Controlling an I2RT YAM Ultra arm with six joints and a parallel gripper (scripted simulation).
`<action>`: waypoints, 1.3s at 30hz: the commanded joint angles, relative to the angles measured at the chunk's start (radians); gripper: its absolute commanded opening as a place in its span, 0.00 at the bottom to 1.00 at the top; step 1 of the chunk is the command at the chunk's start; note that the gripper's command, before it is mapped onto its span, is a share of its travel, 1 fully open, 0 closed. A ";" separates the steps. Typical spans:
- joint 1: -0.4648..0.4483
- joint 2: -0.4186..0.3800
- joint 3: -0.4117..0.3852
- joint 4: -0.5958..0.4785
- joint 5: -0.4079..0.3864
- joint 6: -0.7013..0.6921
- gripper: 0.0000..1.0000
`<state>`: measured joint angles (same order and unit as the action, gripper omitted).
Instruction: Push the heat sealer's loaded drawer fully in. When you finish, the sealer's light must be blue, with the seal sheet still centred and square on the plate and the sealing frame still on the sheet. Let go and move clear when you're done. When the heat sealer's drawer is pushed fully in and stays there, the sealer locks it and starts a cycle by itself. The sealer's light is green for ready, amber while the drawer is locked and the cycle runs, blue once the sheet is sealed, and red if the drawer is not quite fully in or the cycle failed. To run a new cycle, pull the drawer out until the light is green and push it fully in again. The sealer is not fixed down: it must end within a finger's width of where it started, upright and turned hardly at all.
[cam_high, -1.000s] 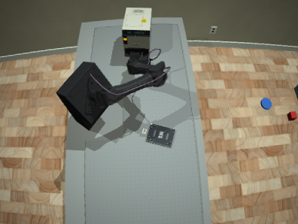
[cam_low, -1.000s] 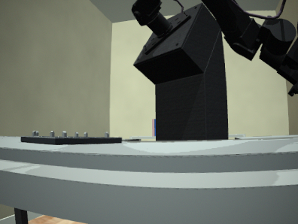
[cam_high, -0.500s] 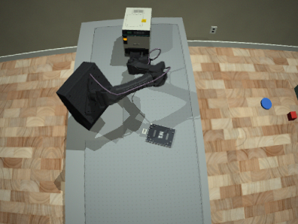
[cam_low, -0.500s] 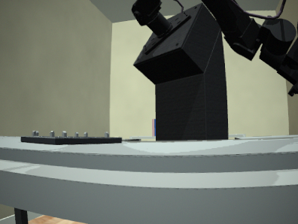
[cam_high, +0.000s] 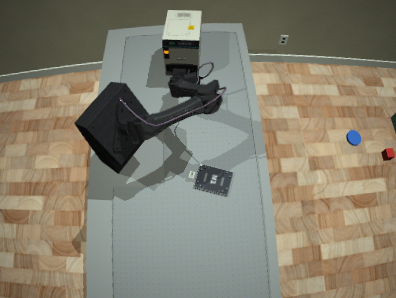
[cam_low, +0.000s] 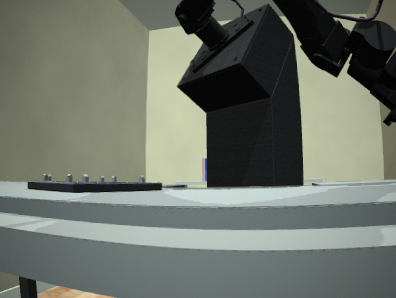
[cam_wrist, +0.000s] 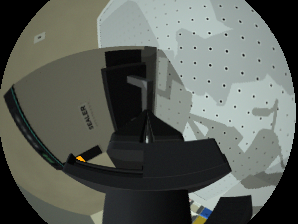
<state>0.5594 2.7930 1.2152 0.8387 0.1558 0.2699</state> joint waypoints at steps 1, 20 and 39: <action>0.025 0.081 0.135 -0.053 -0.042 0.008 0.00; 0.017 0.093 0.161 -0.066 -0.030 0.006 0.00; 0.017 0.093 0.161 -0.066 -0.030 0.006 0.00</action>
<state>0.5850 2.7918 1.2316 0.8040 0.2283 0.2810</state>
